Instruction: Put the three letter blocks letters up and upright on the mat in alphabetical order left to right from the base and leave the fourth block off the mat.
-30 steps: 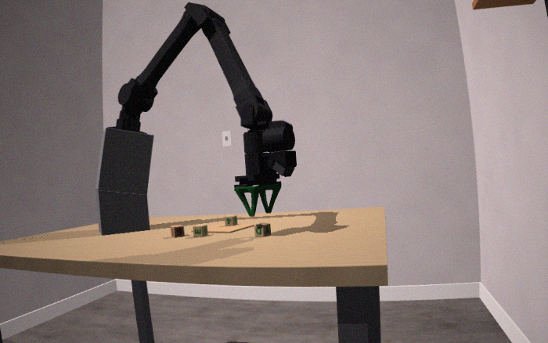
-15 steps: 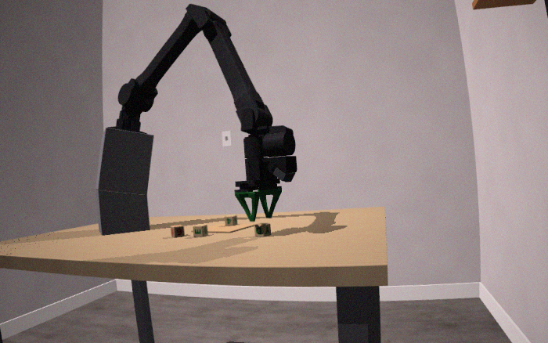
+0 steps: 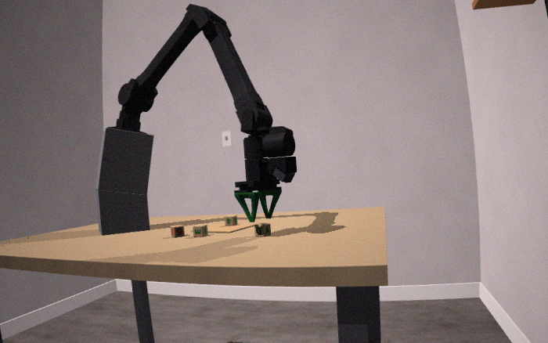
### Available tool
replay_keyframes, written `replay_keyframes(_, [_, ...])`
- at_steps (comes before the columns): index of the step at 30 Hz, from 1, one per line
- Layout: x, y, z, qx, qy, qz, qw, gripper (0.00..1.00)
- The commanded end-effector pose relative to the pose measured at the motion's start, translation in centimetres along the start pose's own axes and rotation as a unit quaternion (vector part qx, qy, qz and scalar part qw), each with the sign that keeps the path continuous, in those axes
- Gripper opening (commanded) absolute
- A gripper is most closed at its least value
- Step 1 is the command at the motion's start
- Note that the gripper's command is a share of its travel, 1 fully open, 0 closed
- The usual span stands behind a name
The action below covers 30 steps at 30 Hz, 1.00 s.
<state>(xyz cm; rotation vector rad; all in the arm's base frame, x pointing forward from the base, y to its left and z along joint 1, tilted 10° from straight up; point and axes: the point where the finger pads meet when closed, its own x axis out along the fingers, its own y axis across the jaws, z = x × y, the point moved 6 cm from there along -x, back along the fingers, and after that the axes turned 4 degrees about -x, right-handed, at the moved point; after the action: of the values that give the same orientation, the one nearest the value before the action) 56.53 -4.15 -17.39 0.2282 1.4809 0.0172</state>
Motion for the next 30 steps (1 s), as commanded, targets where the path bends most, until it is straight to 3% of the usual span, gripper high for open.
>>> replay_keyframes(1, [-0.15,0.63,2.08,-0.003,-0.022,0.002,1.0,0.65])
replay_keyframes(30, [-0.17,0.68,2.03,-0.001,-0.012,0.001,1.0,0.65])
